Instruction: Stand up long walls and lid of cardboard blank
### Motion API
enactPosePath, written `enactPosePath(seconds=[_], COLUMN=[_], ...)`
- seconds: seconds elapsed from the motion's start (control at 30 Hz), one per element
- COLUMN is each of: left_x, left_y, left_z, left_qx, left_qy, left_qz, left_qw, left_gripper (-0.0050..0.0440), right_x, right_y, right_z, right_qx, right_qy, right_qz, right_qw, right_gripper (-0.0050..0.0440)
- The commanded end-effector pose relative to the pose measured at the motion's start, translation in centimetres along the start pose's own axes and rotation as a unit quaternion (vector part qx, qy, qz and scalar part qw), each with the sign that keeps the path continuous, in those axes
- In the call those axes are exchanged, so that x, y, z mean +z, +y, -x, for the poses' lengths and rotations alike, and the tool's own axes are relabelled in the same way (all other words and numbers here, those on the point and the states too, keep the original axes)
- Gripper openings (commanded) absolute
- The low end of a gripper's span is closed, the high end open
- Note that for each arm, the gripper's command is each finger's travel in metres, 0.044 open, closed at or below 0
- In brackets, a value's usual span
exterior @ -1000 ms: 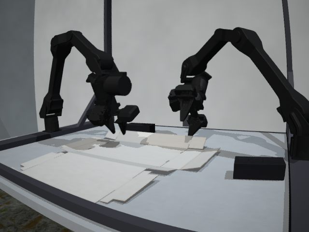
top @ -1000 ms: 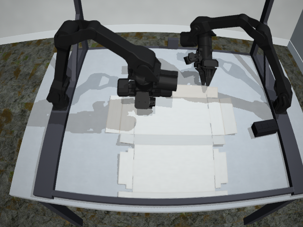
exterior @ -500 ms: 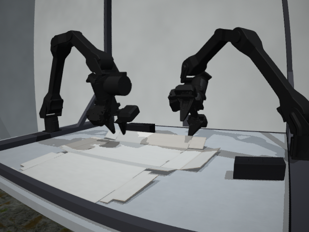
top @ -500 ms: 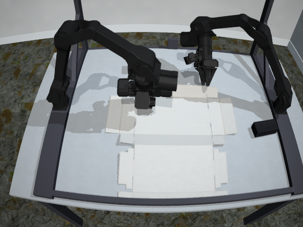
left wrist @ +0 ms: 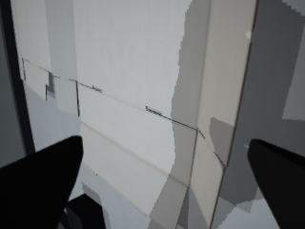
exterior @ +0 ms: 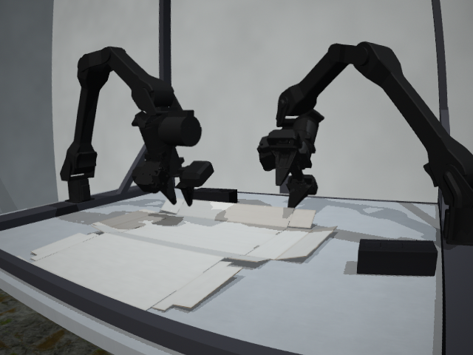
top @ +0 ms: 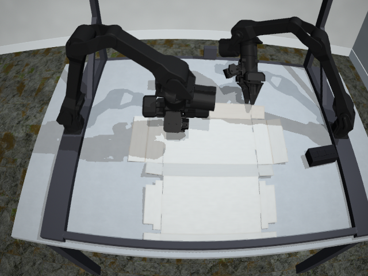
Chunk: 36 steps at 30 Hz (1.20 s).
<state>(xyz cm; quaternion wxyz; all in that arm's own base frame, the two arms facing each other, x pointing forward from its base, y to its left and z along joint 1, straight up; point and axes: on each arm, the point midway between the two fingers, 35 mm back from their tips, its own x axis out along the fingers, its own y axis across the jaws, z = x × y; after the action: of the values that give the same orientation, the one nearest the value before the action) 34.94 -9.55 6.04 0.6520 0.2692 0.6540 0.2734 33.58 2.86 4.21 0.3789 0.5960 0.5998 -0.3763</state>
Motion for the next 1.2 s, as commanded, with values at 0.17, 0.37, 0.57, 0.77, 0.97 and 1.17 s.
enactPosePath(seconds=[0.17,0.37,0.57,0.77,0.97,1.17], left_x=[0.3,0.3,0.3,0.3,0.3,0.3], left_y=[0.6,0.6,0.6,0.6,0.6,0.6], left_z=[0.7,0.7,0.7,0.7,0.7,0.7], left_qx=[-0.007,-0.007,-0.007,-0.007,-0.007,-0.007], left_qy=[-0.011,-0.011,-0.011,-0.011,-0.011,-0.011], left_qz=[0.007,0.007,0.007,0.007,0.007,0.007], left_qw=[1.0,1.0,1.0,1.0,1.0,1.0], left_gripper=[0.0402,0.0402,0.0402,0.0402,0.0402,0.0402], right_x=[0.1,0.4,0.8,1.3,1.3,1.8], right_y=[0.4,0.3,0.3,0.3,0.4,1.1], right_z=[-0.2,-0.8,-1.7,-2.6,-2.5,-2.4], right_qx=[0.012,0.012,0.012,0.012,0.015,0.015], right_qy=[-0.001,-0.001,-0.001,-0.001,-0.003,-0.003], right_qz=[0.006,0.006,0.006,0.006,0.006,0.007], right_qw=[1.0,1.0,1.0,1.0,1.0,1.0], right_gripper=[0.0197,0.0197,0.0197,0.0197,0.0197,0.0197])
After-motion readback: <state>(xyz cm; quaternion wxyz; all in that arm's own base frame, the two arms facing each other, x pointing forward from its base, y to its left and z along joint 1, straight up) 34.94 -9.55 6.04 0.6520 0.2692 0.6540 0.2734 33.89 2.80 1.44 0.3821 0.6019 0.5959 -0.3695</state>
